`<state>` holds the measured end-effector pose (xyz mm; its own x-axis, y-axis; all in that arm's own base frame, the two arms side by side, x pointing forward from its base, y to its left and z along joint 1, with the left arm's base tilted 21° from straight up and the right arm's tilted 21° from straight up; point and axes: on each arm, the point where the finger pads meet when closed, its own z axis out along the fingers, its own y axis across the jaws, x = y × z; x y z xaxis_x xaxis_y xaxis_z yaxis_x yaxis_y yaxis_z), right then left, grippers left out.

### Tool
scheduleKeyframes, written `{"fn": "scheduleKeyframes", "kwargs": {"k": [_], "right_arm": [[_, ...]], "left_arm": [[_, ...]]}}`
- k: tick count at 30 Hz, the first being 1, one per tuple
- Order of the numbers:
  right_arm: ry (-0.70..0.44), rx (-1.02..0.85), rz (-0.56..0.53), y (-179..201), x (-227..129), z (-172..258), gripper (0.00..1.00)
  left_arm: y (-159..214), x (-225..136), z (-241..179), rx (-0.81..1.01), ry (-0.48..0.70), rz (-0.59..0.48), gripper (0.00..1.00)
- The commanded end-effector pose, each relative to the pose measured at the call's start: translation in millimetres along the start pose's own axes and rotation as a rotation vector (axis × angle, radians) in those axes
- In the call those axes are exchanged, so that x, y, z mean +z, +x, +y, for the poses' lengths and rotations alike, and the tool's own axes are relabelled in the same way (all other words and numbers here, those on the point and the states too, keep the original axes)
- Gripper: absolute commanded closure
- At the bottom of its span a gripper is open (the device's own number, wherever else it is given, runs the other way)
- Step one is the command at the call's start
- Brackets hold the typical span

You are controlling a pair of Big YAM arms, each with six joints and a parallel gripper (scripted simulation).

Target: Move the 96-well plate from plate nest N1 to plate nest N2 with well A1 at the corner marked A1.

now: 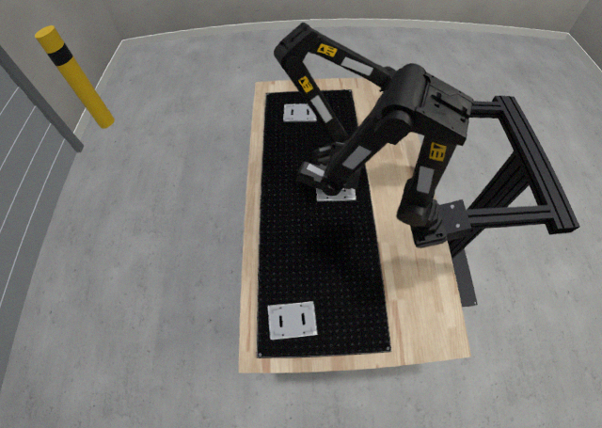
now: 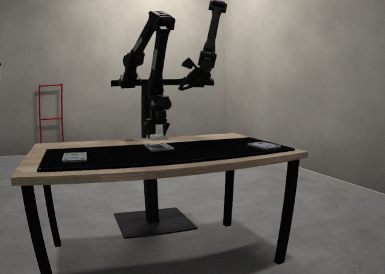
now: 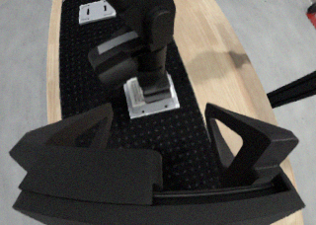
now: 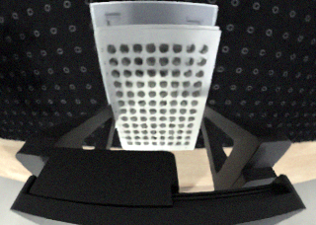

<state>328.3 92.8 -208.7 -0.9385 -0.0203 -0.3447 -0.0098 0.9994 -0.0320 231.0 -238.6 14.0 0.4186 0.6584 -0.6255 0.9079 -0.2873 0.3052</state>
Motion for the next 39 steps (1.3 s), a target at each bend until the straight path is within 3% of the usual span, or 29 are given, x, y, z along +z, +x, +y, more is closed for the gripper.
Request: {"fn": "scheduleKeyframes", "kwargs": {"k": [1,39], "right_arm": [[0.004,0.017,-0.006,-3.8,-1.4,7.0,0.19],[0.002,0.024,-0.004,-3.0,49.7,1.6,0.19]], "left_arm": [[-7.5,-8.6,18.1,0.040,-0.038,-0.010,0.00],[-7.6,-8.6,18.5,0.035,-0.040,-0.011,0.00]]}}
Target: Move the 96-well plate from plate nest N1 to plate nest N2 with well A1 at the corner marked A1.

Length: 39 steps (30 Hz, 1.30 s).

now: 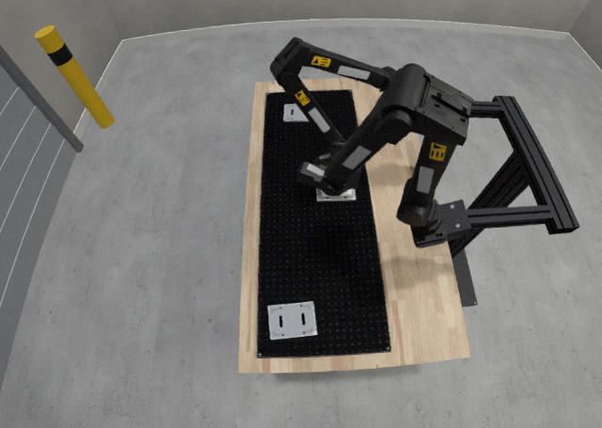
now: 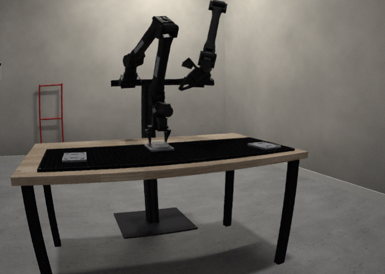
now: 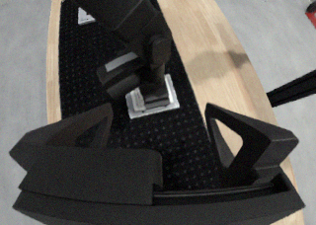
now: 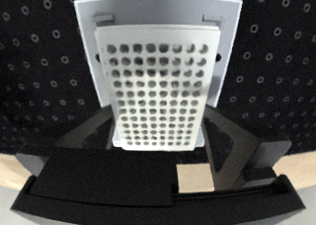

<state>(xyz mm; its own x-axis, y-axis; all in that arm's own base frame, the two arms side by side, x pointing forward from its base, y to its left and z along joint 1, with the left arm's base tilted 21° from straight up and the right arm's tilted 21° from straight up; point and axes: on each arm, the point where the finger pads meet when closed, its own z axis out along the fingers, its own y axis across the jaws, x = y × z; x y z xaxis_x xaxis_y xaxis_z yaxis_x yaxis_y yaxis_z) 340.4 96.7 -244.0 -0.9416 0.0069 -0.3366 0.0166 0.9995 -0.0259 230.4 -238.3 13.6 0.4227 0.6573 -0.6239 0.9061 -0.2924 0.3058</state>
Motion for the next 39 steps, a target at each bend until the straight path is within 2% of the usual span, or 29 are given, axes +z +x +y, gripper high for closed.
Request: {"fn": "scheduleKeyframes", "kwargs": {"k": [1,5,9,15,17,39], "right_arm": [[-0.001,-0.002,-0.016,-4.6,15.1,-3.1,0.19],[0.001,-0.001,-0.016,-4.4,22.1,-3.2,0.19],[-0.004,0.004,-0.012,-3.2,3.5,0.7,0.19],[-0.004,0.000,-0.011,-2.8,1.7,0.5,0.19],[-0.004,0.000,-0.011,-2.8,1.7,0.5,0.00],[0.005,-0.006,0.017,15.3,-29.6,2.1,0.00]], "left_arm": [[-7.6,-8.6,19.3,0.030,-0.043,-0.011,0.00],[-7.6,-8.6,19.3,0.030,-0.043,-0.011,0.00],[-7.6,-8.6,19.3,0.030,-0.043,-0.011,0.00],[-7.6,-8.6,19.3,0.030,-0.043,-0.011,0.00],[-7.6,-8.6,19.3,0.030,-0.043,-0.011,0.00],[-7.6,-8.6,19.3,0.030,-0.043,-0.011,0.00]]}}
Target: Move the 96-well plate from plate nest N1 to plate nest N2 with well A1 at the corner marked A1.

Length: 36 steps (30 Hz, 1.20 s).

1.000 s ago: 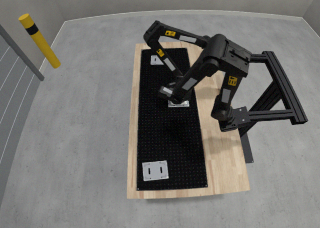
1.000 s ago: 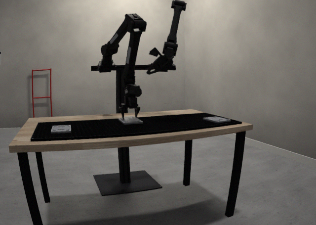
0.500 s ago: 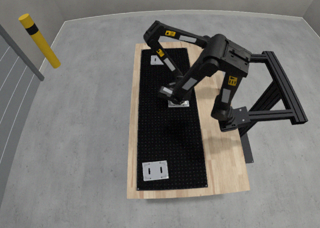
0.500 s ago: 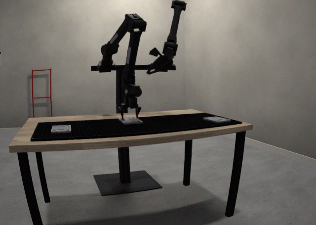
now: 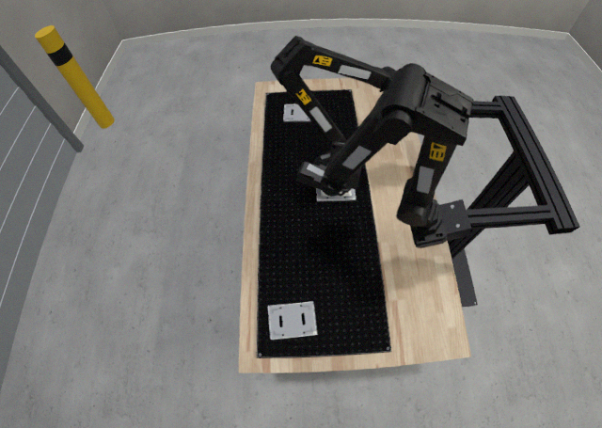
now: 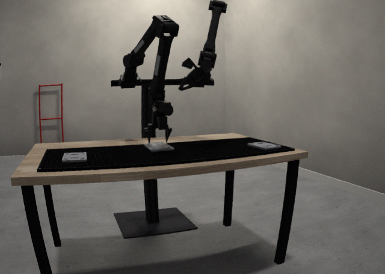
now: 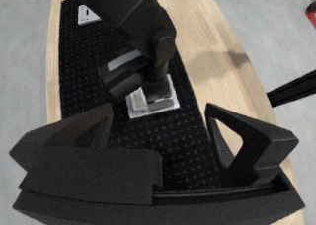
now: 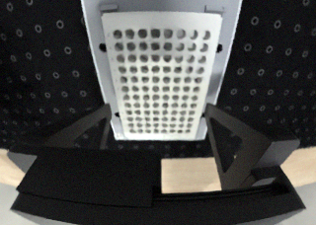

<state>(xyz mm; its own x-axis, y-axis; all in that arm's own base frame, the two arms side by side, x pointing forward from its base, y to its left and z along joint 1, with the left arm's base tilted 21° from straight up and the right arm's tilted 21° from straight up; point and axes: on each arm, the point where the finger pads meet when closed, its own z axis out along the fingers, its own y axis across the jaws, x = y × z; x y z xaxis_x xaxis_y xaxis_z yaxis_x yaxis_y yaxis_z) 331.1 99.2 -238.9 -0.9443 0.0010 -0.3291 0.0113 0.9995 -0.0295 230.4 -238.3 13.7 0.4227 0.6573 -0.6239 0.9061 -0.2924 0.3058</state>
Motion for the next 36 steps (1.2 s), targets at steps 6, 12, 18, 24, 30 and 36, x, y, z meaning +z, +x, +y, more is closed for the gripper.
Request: {"fn": "scheduleKeyframes", "kwargs": {"k": [6,12,18,24,30,36], "right_arm": [[0.004,0.006,0.011,9.1,-35.4,-6.2,0.00],[0.005,0.000,0.008,10.6,-63.6,-5.3,0.00],[-0.012,-0.142,0.043,12.6,-79.5,-22.6,0.00],[-0.069,-0.298,0.086,17.4,-88.7,-36.6,0.00],[-0.197,-0.473,0.114,26.0,-106.6,-54.8,0.00],[-0.314,-0.606,0.087,31.6,-124.4,-66.6,0.00]], "left_arm": [[-7.6,-8.6,19.3,0.030,-0.043,-0.011,0.00],[-7.6,-8.6,19.3,0.030,-0.043,-0.011,0.00],[-7.6,-8.6,19.3,0.030,-0.043,-0.011,0.00],[-7.6,-8.6,19.3,0.030,-0.043,-0.011,0.00],[-7.6,-8.6,19.3,0.030,-0.043,-0.011,0.00],[-18.3,11.9,36.1,-0.159,-0.042,-0.043,0.00]]}}
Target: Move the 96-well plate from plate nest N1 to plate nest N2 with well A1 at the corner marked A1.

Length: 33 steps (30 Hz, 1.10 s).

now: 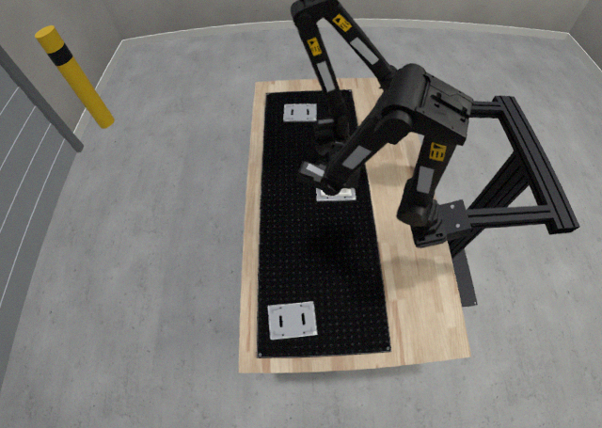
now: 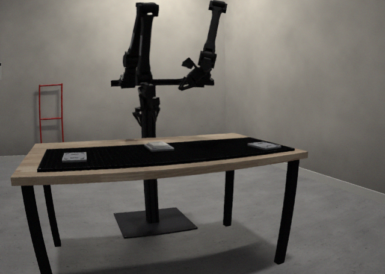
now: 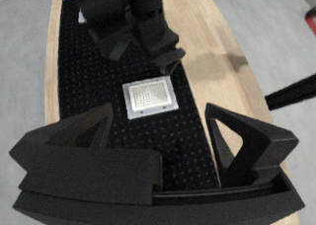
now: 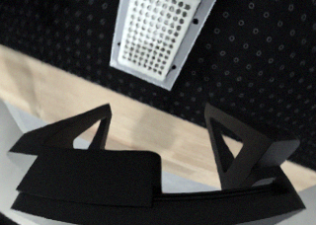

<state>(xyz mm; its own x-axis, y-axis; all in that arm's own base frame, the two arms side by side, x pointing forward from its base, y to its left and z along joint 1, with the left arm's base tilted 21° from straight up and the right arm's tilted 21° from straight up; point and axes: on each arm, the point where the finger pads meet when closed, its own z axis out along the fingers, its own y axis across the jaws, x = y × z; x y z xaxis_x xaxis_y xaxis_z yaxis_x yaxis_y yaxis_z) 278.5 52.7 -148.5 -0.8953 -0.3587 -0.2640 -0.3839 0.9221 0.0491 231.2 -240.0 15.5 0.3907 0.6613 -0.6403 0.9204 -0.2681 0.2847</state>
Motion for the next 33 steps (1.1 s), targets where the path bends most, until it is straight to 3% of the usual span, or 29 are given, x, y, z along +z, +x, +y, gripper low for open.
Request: {"fn": "scheduleKeyframes", "kwargs": {"k": [1,6,18,23,33], "right_arm": [[-0.129,-0.264,0.007,18.1,-27.6,-7.8,0.00],[-0.174,-0.334,-0.034,20.0,-38.0,-10.8,0.00],[-0.284,-0.581,-0.283,32.9,-85.9,-13.0,0.00],[-0.284,-0.659,-0.354,35.1,-97.8,-13.3,0.00],[-0.201,-0.830,-0.604,36.6,-137.3,-14.9,0.00]], "left_arm": [[-19.2,16.4,38.0,-0.158,-0.043,-0.039,0.00],[-22.6,30.9,50.5,-0.267,-0.051,-0.039,0.00],[-9.9,98.2,87.4,-0.688,-0.145,0.088,0.00],[-5.4,113.5,91.3,-0.802,-0.175,0.117,0.00],[19.6,167.8,88.5,-1.159,-0.309,0.254,0.00]]}}
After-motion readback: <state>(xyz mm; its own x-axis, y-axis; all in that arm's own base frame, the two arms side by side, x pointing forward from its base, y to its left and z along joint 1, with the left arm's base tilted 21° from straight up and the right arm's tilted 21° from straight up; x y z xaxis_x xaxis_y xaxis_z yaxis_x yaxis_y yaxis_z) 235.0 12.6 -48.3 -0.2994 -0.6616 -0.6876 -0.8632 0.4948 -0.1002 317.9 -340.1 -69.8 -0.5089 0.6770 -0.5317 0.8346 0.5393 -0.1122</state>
